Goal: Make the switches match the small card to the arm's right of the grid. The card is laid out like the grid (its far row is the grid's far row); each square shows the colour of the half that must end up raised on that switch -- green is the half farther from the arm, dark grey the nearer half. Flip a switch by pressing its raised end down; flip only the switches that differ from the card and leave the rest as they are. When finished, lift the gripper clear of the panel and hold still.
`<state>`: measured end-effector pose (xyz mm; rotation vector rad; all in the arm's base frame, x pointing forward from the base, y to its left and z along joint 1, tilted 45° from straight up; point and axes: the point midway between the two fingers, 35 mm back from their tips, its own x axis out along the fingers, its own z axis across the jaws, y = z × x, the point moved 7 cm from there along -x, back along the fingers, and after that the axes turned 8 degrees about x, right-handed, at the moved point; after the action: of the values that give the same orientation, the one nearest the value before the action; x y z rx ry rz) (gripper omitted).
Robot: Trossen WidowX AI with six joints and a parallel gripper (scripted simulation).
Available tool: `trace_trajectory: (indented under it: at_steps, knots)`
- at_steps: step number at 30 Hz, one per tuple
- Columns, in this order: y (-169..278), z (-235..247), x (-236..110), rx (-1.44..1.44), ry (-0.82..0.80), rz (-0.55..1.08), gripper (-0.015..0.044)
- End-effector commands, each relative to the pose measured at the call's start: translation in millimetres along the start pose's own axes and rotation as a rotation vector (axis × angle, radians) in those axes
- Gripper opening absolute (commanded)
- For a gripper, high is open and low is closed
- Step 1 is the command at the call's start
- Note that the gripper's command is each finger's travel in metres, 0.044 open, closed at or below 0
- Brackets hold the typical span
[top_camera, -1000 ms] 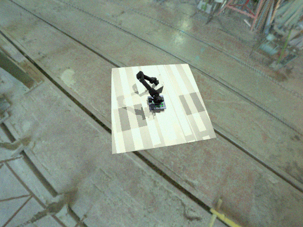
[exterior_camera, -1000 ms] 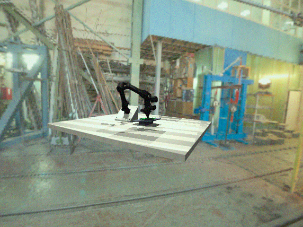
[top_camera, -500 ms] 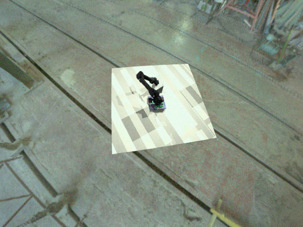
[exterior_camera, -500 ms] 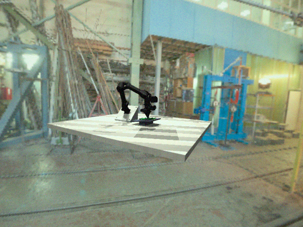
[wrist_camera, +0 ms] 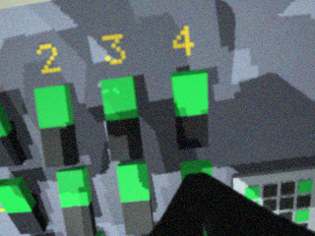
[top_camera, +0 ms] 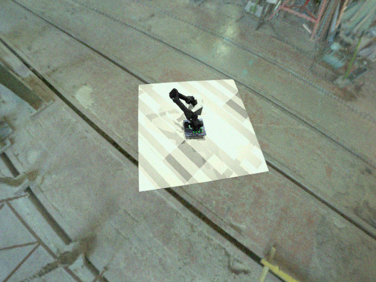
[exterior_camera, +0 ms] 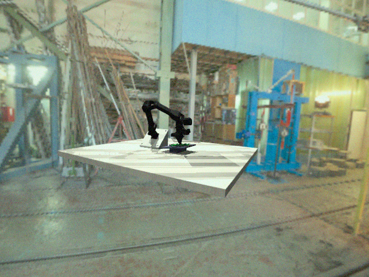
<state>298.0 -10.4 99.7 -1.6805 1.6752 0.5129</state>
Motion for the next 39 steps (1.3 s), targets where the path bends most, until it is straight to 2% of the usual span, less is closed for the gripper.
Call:
trace_trajectory:
  at_steps: [1,34,36,39]
  knots:
    - [0,0,1,-0.005,0.005,0.0,0.0]
    - [0,0,6,-0.005,0.005,0.0,0.0]
    - [0,1,-6,-0.001,0.0,-0.004,0.0]
    - [3,1,-49,-0.005,-0.002,-0.02,0.0]
